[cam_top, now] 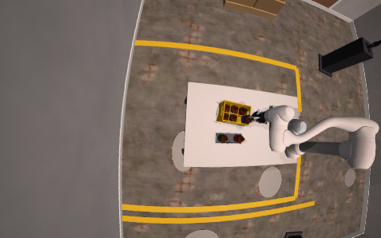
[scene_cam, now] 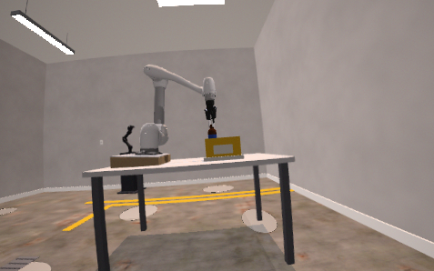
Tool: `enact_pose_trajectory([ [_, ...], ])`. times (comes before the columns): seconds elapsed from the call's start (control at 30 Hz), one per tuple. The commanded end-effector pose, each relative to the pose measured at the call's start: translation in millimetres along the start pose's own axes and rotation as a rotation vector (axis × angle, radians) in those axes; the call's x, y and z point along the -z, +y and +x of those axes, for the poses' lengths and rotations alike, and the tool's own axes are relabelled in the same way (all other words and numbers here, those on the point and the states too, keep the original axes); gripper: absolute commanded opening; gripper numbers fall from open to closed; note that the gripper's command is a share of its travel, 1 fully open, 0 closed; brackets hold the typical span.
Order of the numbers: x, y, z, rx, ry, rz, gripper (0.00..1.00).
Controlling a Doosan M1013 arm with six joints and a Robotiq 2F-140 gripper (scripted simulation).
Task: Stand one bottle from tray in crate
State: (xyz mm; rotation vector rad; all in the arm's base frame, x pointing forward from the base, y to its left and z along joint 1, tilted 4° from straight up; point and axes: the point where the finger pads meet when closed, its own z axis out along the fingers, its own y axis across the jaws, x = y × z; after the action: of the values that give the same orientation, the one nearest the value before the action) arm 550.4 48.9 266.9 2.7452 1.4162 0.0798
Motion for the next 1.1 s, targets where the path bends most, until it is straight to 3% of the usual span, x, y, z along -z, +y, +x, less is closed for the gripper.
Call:
enact_pose_trajectory([
  [0.0,0.1,0.0,0.0,0.000,0.000,0.000,0.00],
  [1.07,-2.8,0.0,0.0,0.000,0.000,0.000,0.00],
])
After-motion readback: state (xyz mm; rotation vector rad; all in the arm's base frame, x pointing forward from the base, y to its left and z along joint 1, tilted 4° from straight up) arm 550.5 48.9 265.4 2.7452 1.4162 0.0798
